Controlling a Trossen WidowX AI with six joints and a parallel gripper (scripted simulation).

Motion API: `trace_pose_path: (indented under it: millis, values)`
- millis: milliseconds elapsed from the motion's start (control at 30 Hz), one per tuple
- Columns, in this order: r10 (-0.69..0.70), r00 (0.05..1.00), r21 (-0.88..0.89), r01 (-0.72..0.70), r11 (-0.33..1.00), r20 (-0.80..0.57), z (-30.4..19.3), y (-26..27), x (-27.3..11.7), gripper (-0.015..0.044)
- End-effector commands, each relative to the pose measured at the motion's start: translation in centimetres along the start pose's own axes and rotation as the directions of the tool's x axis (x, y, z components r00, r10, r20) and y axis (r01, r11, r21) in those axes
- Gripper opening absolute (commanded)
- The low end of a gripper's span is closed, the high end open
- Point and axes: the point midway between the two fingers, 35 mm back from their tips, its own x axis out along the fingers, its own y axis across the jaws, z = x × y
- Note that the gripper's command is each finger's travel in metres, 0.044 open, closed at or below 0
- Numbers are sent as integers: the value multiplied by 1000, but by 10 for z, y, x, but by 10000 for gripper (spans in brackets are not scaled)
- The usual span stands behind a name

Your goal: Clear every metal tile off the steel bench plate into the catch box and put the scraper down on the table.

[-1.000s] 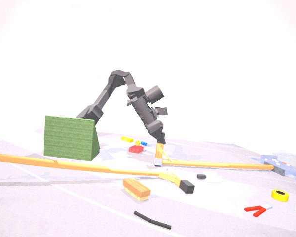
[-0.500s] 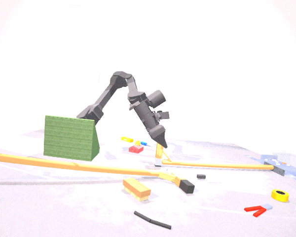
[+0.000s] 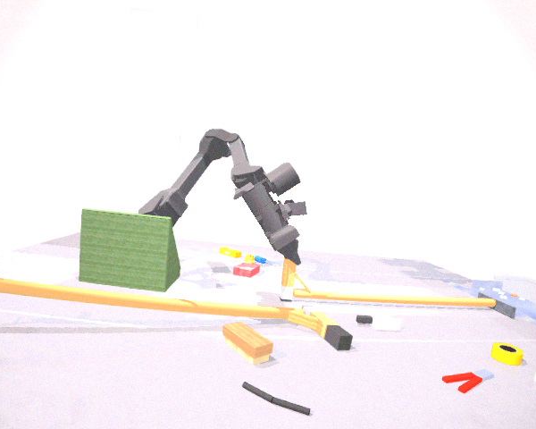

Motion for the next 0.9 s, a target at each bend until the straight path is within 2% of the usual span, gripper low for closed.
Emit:
trace_pose_path:
  millis: [0,67,100,867]
  values:
    - [2,1000,-4,-2,1000,1,1,1,0,59]
    - [2,1000,-4,-2,1000,1,1,0,0,6]
    - [2,1000,-4,-2,1000,0,1,0,0,0]
    - [-1,1000,1,1,1000,-5,3,22,-2,0]
